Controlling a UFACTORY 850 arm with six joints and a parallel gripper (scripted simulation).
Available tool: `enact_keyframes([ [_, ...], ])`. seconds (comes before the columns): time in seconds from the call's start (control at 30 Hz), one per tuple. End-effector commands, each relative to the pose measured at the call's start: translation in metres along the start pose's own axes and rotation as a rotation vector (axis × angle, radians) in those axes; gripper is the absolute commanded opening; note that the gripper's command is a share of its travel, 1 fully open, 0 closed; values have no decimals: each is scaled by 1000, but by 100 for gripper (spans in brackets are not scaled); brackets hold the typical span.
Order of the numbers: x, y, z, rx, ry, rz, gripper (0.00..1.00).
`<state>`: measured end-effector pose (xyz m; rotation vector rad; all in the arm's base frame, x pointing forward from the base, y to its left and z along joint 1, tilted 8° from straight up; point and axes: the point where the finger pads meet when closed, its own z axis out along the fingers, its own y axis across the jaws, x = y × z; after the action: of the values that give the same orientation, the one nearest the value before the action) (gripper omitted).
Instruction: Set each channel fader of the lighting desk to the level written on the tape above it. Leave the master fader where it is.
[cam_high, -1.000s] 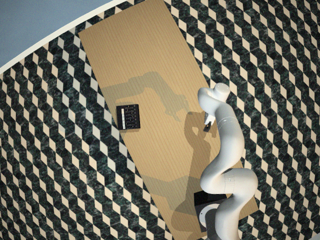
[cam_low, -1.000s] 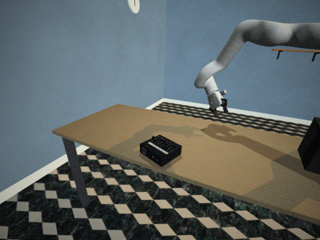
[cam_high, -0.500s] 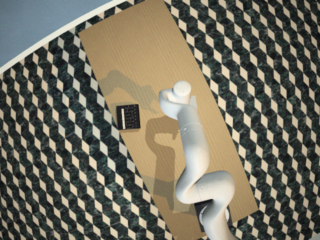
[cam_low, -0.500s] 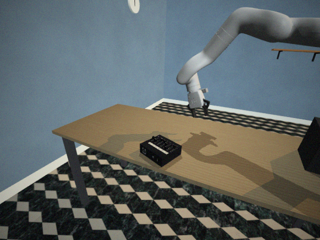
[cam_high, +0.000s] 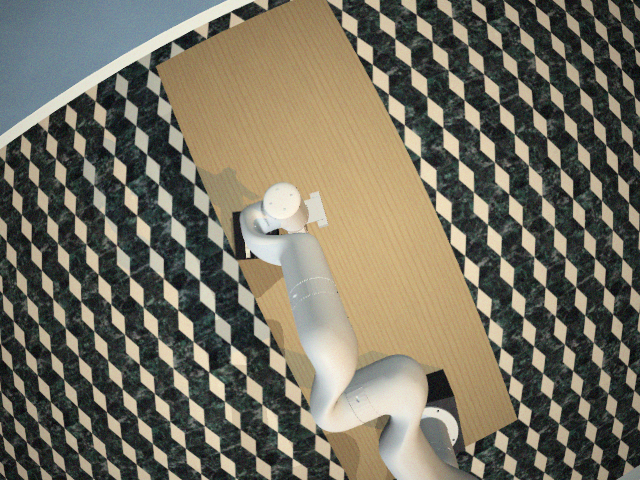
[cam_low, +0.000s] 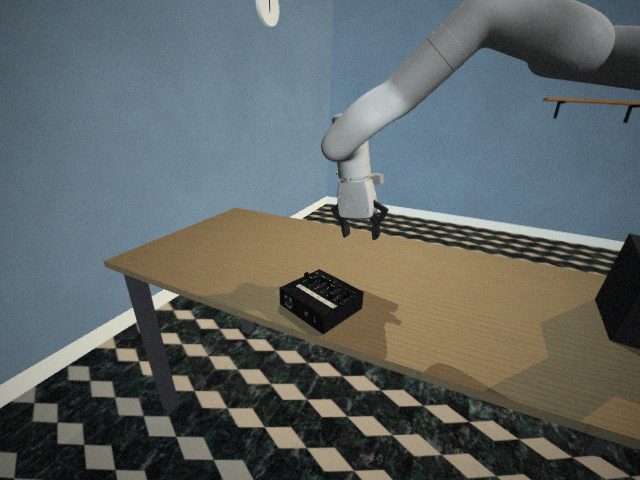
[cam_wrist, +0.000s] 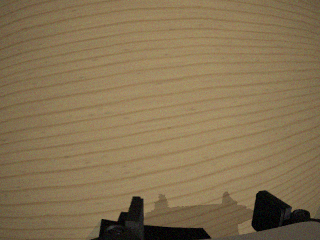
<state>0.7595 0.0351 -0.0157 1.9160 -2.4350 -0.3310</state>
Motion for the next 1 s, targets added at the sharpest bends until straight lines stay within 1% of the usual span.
enact_keyframes([
  [0.0, -61, -13, -15, 74, 4, -64, 100],
  [0.03, -61, -13, -15, 74, 4, -64, 100],
  [0.07, -90, -13, -22, 111, 1, -100, 100],
  [0.13, -92, -14, -23, 111, 1, -100, 100],
  [0.17, -117, -13, -29, 139, -2, -129, 100],
  [0.2, -117, -13, -29, 139, -2, -129, 100],
  [0.23, -135, -12, -34, 160, -5, -150, 100],
  [0.27, -135, -12, -34, 160, -5, -150, 100],
  [0.3, -147, -11, -37, 173, -7, -163, 100],
  [0.33, -154, -11, -38, 181, -8, -171, 100],
  [0.4, -157, -11, -39, 184, -9, -174, 100],
  [0.97, -157, -11, -39, 184, -7, -182, 100],
])
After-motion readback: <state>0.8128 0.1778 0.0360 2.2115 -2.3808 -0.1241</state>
